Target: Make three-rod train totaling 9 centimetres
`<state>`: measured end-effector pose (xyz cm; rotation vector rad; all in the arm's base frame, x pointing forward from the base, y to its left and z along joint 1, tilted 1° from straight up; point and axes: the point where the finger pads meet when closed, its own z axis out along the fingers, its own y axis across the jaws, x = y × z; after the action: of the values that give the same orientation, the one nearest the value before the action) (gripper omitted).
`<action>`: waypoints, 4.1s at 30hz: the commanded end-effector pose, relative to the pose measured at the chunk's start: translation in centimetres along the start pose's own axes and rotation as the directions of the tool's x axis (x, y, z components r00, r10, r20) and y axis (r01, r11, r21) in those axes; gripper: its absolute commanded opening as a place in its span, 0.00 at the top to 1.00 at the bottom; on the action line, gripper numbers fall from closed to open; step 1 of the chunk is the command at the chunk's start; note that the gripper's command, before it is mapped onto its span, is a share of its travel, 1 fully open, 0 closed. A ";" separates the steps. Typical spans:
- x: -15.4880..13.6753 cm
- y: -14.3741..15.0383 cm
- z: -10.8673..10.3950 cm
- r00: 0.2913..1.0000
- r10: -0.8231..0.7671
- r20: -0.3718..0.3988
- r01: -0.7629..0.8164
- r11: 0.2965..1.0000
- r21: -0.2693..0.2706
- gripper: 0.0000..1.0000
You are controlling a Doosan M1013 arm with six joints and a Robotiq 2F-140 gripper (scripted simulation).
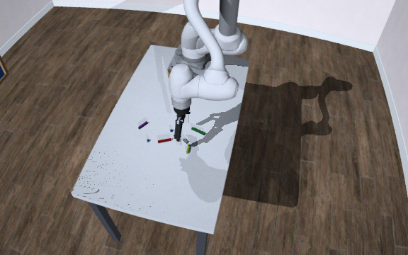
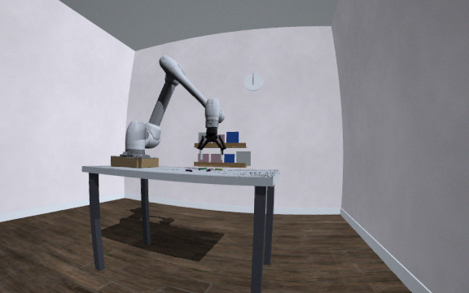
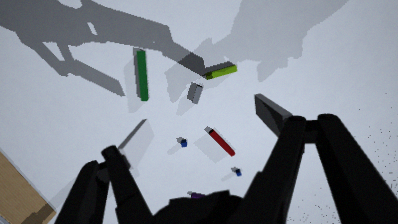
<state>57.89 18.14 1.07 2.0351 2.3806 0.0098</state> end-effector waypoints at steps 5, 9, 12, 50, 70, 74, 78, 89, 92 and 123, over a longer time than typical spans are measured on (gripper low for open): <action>0.0 0.0 0.0 1.000 0.000 0.000 0.000 1.000 0.000 0.00; 0.0 0.0 0.0 1.000 0.000 0.000 0.000 1.000 0.000 0.00; 0.0 0.0 0.0 1.000 0.000 0.000 0.000 1.000 0.000 0.00; -16.3 4.1 -2.1 0.992 -0.127 0.000 0.127 0.992 0.000 0.00; -17.8 4.2 -2.3 0.990 -0.138 0.000 0.138 0.990 0.000 0.85; -17.8 4.2 -2.3 0.990 -0.138 0.000 0.138 0.990 0.000 0.85; -17.8 4.2 -2.3 0.990 -0.138 0.000 0.138 0.990 0.000 0.85; -17.8 4.2 -2.3 0.990 -0.138 0.000 0.138 0.990 0.000 0.85; -17.8 4.2 -2.3 0.990 -0.138 0.000 0.138 0.990 0.000 0.85; -17.8 4.2 0.7 0.990 -0.138 0.000 0.138 0.990 0.000 0.85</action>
<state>64.83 1.21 0.76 1.8656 2.5153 0.0087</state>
